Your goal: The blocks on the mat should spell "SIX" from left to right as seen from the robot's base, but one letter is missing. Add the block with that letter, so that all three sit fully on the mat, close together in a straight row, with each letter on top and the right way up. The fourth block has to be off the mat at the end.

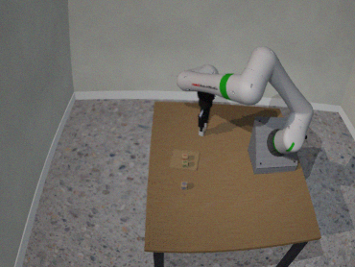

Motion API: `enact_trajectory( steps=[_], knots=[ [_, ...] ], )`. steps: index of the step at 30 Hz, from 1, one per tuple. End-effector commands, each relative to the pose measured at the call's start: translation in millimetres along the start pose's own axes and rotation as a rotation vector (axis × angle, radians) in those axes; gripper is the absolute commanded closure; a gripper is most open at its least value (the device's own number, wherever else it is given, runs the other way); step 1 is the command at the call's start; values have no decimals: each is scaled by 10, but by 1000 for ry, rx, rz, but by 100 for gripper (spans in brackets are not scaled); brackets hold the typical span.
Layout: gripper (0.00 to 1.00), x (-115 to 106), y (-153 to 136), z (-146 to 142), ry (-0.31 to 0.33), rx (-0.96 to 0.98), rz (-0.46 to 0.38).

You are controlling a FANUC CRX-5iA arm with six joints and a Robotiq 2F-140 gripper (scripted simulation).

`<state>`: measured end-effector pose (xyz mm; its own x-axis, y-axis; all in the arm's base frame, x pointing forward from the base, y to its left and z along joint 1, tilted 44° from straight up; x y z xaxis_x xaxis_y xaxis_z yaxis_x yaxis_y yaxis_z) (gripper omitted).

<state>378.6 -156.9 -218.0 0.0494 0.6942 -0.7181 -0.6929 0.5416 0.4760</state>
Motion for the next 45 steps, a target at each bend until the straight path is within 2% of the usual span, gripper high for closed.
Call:
enact_trajectory(
  steps=[1, 24, 28, 38, 45],
  knots=[
    [84, -1, -1, -1, 0, 0, 0],
    [84, -37, -1, -1, 0, 0, 0],
    [84, -216, -1, -1, 0, 0, 0],
    [84, -903, -1, -1, 0, 0, 0],
    [84, -1000, -1, -1, 0, 0, 0]
  ],
)
Point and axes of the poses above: the point where the finger pads meet when closed, its own x axis out along the fingers, its own z axis across the jaws, y = z × x, the point moved 4 cm from there along -x, back along the fingers, and after that the axes turned 13 degrees about x, right-handed, at the moved point
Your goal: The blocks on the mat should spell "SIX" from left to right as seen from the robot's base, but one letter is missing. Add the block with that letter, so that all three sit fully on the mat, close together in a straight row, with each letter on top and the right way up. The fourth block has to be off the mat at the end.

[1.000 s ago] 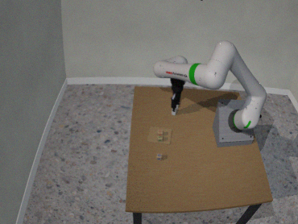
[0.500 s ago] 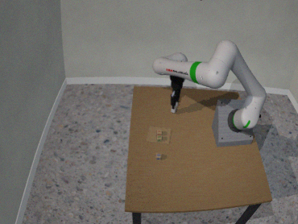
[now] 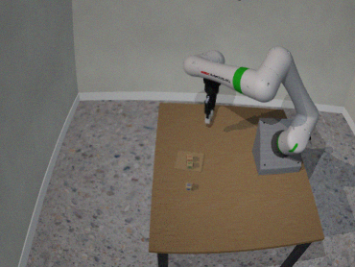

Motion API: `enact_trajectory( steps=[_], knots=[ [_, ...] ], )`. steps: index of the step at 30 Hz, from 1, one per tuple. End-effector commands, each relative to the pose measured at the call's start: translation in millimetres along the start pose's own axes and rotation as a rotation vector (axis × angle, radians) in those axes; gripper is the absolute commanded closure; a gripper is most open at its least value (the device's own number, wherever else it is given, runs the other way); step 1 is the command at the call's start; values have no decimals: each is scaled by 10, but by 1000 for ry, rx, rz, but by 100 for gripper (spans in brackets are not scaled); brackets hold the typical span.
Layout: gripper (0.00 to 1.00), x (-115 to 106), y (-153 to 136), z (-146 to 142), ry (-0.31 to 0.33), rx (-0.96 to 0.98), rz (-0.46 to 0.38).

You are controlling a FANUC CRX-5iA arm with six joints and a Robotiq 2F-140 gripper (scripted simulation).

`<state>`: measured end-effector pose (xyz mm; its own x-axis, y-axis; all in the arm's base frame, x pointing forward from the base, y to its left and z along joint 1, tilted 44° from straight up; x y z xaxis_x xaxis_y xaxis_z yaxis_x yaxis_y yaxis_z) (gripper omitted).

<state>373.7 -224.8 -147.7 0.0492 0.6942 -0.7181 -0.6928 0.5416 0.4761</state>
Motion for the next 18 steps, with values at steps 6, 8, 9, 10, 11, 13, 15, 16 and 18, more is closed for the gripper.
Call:
enact_trajectory(
  steps=[6, 8, 9, 10, 11, 13, 15, 16, 18],
  knots=[
    [84, -22, -1, 0, 0, 0, 0],
    [84, -22, -1, 0, 0, -1, 0],
    [84, -23, -2, 4, 0, -5, 0],
    [84, -24, -2, 15, 0, -16, -1],
    [84, -24, -2, 15, 0, -16, -1],
    [84, -25, -2, 33, 0, -35, -1],
    [84, -32, -4, 102, 1, -107, -2],
    [84, -37, -4, 153, 2, -161, -2],
    [84, -42, -4, 210, 2, -220, -3]
  ],
)
Point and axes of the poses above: the point where the finger pads meet when closed, its own x axis out along the fingers, its own z axis across the jaws, y = z × x, the point moved 4 cm from there along -x, back along the fingers, and after that the axes turned 13 degrees about x, right-handed, at the moved point
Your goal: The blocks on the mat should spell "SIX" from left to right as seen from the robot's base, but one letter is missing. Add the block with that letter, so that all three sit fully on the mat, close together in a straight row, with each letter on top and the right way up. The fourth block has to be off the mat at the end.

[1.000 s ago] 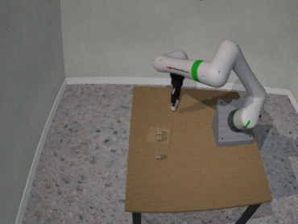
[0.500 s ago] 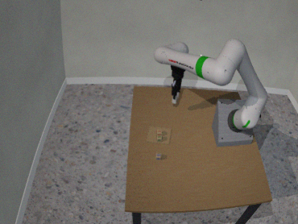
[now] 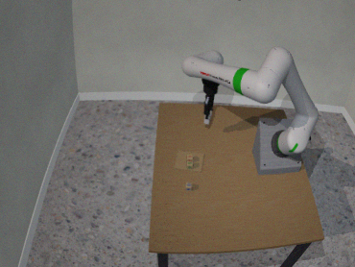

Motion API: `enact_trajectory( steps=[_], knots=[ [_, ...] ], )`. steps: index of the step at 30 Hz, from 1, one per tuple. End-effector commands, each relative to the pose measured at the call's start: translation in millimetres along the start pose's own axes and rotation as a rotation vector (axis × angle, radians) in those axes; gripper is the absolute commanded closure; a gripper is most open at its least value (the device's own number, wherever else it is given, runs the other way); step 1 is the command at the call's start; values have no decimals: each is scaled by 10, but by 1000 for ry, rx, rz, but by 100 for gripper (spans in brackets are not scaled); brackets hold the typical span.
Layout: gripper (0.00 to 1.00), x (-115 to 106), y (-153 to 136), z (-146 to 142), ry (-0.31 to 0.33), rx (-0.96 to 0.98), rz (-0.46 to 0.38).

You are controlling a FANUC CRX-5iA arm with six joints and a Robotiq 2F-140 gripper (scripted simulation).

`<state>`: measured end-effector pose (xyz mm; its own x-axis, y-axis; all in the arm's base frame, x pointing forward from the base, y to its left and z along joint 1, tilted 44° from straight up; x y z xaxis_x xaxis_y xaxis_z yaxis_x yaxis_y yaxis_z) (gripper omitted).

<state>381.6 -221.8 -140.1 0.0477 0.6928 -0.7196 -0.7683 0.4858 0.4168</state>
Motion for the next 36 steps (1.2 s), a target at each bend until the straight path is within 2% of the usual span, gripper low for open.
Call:
enact_trajectory(
  steps=[1, 9, 11, 12, 26, 28, 29, 36],
  knots=[
    [84, -14, -16, 128, 0, -139, -3],
    [84, -32, -34, 370, 3, -389, -4],
    [84, -32, -34, 370, 3, -389, -4],
    [84, -37, -37, 459, 3, -481, -4],
    [84, -53, -34, 870, 6, -899, -5],
    [84, -53, -34, 870, 6, -899, -5],
    [84, -55, -29, 961, 6, -991, -4],
    [84, -57, -13, 1160, 6, -1191, -4]
  ],
)
Point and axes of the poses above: the point where the finger pads meet when closed, its own x axis out along the fingers, its own z axis across the jaws, y = z × x, the point moved 4 cm from there along -x, back along the fingers, and after that the axes turned 13 degrees about x, right-handed, at the moved point
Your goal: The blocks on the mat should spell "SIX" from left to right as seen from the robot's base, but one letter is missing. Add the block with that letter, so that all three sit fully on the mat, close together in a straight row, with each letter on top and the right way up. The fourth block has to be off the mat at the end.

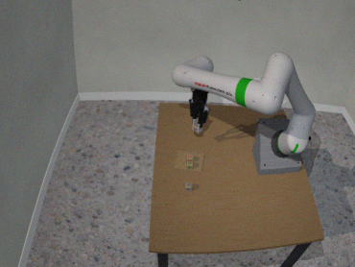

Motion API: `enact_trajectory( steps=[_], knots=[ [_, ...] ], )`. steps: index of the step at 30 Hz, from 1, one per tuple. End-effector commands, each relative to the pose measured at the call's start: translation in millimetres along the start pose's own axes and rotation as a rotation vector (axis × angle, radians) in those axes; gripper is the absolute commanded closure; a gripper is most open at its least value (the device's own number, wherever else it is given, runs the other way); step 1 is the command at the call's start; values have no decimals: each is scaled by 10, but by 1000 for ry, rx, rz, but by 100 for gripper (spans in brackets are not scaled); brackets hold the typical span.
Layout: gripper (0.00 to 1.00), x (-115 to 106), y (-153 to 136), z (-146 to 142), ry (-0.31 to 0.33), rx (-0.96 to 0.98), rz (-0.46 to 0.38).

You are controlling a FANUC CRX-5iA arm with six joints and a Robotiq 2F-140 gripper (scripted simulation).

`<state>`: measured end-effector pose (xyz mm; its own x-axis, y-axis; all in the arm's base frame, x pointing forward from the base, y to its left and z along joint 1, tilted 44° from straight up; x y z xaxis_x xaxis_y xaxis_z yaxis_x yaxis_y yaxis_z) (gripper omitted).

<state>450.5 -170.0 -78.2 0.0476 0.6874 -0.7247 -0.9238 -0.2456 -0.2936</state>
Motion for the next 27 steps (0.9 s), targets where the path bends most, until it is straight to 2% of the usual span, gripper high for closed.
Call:
enact_trajectory(
  steps=[1, 7, 9, 10, 23, 27],
  knots=[
    [84, -4, -111, 71, 0, -139, -4],
    [84, -5, -266, 179, -1, -327, -4],
    [84, -5, -266, 179, -1, -327, -4],
    [84, -4, -340, 234, -2, -418, -5],
    [84, 4, -643, 482, -5, -804, -8],
    [84, 5, -666, 503, -5, -835, -8]
  ],
)
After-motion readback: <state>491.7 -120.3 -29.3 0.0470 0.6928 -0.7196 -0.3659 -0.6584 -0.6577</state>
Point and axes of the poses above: the point where the finger pads meet when closed, its own x axis out along the fingers, its own z axis across the jaws, y = z × x, the point moved 4 cm from there along -x, back along the fingers, and after that the axes turned 13 degrees about x, right-handed, at the moved point
